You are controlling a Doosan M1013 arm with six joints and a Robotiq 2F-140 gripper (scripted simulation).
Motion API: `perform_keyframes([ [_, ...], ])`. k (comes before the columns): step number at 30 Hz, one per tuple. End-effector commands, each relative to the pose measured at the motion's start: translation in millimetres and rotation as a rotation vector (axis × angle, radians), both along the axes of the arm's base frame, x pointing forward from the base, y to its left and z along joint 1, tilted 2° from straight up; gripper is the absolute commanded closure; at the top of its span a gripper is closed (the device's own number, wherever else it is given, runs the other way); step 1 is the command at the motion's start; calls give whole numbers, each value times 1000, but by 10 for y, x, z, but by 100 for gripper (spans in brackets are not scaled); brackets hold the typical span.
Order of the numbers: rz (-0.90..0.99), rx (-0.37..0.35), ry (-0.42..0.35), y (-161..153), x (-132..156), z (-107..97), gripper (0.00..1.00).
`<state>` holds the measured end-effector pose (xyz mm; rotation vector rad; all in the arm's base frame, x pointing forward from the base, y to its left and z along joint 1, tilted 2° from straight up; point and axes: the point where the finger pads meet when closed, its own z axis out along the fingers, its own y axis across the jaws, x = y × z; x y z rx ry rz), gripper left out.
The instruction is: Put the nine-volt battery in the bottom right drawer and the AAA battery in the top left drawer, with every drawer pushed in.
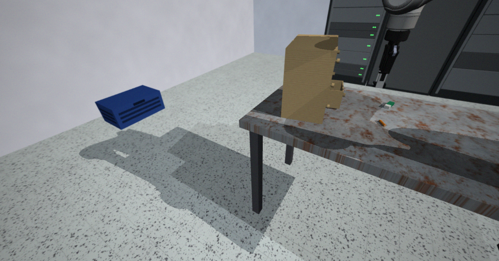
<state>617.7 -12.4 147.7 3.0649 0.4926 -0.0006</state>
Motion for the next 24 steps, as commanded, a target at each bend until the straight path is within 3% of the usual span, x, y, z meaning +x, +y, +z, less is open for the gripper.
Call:
perform_keyframes([
  [1,0,0,0,1,0,29,86],
  [13,1,6,-17,1,-4,30,86],
  [24,5,38,-115,-6,-22,16,86],
])
